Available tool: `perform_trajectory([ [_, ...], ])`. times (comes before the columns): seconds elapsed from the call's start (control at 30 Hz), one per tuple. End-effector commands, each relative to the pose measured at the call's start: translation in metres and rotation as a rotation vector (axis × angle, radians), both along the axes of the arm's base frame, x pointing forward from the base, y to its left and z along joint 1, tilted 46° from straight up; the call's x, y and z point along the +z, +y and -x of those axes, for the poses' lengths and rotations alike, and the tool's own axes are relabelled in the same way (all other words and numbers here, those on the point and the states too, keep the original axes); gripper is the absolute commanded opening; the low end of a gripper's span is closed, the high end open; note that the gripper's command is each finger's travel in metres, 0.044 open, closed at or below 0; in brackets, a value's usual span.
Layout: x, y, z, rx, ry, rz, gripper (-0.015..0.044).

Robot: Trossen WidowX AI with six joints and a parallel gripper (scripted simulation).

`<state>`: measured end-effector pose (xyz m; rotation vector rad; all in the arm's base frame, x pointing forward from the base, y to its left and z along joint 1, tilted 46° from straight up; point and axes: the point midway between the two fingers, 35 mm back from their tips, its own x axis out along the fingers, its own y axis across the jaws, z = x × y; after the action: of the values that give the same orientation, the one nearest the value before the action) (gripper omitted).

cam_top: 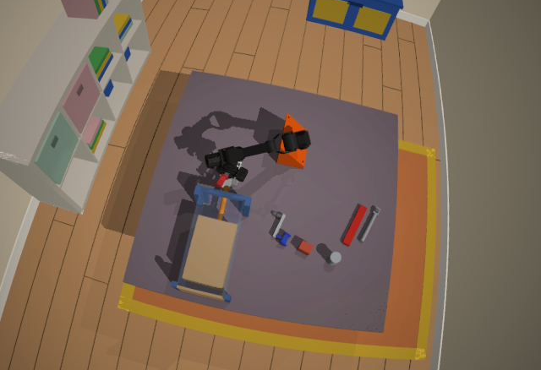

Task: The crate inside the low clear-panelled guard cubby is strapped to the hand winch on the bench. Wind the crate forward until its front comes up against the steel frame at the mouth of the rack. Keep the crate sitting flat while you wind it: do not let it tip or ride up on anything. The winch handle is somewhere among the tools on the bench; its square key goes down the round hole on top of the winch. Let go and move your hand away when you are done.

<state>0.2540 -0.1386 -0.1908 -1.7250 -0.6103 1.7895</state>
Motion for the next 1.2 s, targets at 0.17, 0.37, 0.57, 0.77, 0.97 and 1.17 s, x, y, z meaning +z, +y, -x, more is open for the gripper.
perform_trajectory([
  [0.17,-0.0007,0.0051,0.0006,0.057,-0.040,-0.005,0.0000],
  [0.37,0.0002,0.0054,0.0002,0.074,-0.056,-0.008,0.0000],
  [0.57,-0.0007,0.0050,0.0005,0.059,-0.042,-0.006,0.0000],
  [0.77,-0.0013,0.0043,0.0005,0.044,-0.027,-0.004,0.0000],
  [0.97,-0.0022,0.0038,0.0007,0.028,-0.011,-0.002,0.0000],
  [1.17,-0.0028,0.0031,0.0006,0.009,0.007,0.001,0.0000],
])
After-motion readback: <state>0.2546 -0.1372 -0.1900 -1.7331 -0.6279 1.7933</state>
